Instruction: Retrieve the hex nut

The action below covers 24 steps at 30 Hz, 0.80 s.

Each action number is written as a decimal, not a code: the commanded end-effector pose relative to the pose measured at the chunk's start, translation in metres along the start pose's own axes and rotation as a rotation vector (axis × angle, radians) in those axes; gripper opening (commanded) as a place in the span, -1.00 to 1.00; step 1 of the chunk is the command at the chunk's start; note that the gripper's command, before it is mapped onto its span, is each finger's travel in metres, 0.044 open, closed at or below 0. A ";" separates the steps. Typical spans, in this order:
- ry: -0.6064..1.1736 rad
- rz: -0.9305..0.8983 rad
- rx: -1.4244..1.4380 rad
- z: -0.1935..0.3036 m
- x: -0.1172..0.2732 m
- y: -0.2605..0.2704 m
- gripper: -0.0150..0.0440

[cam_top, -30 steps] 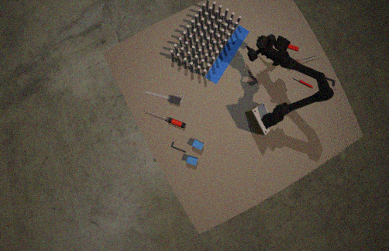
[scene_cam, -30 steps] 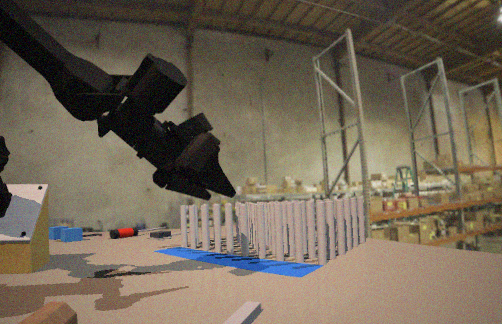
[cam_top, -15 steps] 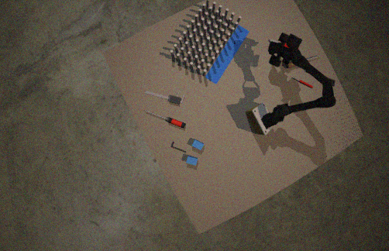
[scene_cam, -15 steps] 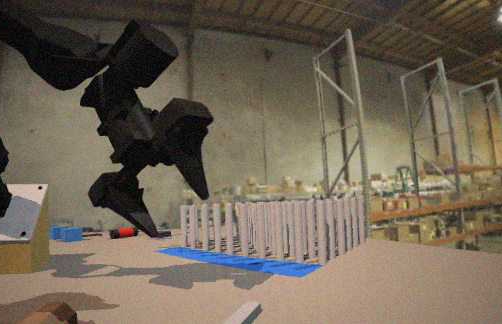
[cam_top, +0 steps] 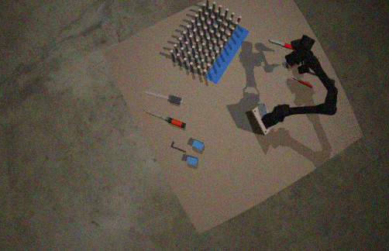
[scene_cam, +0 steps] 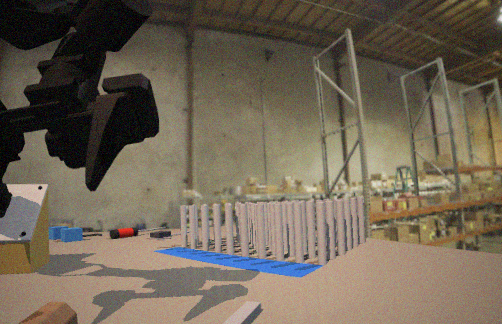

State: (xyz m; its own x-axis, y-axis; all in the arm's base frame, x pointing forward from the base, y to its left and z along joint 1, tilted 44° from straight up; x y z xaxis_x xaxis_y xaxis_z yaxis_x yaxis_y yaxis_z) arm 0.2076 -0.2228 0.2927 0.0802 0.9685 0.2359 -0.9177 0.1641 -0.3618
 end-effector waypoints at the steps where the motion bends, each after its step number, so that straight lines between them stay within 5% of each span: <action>1: 0.053 -0.053 0.102 0.015 0.000 0.010 1.00; 24: 0.056 -0.052 0.102 -0.022 -0.048 0.011 1.00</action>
State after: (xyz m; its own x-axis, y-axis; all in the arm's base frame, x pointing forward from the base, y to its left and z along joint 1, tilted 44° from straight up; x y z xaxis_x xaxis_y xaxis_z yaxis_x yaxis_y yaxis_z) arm 0.2018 -0.2616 0.2612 0.1516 0.9687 0.1967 -0.9434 0.2012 -0.2637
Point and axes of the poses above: the point midway between the two fingers, 35 mm back from their tips, its own x axis back along the fingers, its own y axis across the jaws, z = x × y, the point moved 2 cm from there along x, back along the fingers, and after that the axes turned 7 degrees about -x, right-handed, at the moved point
